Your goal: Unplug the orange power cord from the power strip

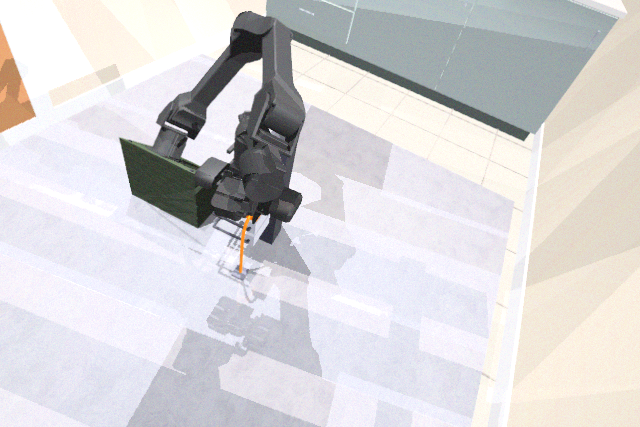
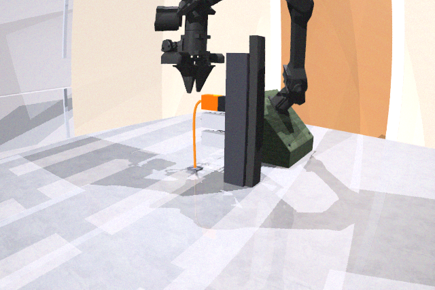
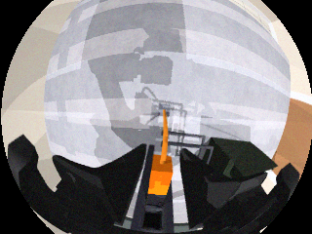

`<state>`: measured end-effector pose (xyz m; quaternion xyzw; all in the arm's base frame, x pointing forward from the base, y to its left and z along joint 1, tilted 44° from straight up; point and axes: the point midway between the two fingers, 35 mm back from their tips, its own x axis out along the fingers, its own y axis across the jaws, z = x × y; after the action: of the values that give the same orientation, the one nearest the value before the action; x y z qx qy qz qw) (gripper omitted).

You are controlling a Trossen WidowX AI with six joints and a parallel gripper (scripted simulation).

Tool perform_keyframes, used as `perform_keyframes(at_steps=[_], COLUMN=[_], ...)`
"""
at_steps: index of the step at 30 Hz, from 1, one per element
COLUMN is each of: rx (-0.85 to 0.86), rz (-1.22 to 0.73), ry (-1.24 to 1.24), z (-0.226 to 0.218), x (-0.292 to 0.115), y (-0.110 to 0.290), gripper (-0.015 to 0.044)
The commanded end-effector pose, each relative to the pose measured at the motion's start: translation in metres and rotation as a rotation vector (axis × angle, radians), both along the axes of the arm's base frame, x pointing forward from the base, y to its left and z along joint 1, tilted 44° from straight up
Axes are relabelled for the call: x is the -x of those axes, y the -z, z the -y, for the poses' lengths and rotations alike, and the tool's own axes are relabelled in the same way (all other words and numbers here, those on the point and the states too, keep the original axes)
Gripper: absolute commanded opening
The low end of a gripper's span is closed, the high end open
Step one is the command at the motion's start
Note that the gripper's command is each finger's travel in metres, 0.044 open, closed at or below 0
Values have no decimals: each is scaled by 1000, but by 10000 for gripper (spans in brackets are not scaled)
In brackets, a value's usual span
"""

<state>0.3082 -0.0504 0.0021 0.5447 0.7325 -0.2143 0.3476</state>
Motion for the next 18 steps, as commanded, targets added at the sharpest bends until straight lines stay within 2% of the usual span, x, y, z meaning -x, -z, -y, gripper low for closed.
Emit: perform_keyframes(at_steps=[1, 18], rx=[-17, -18], rz=[-14, -15], ry=[-2, -2], z=[-2, -18], x=[3, 9], y=[1, -15], gripper=[160, 160])
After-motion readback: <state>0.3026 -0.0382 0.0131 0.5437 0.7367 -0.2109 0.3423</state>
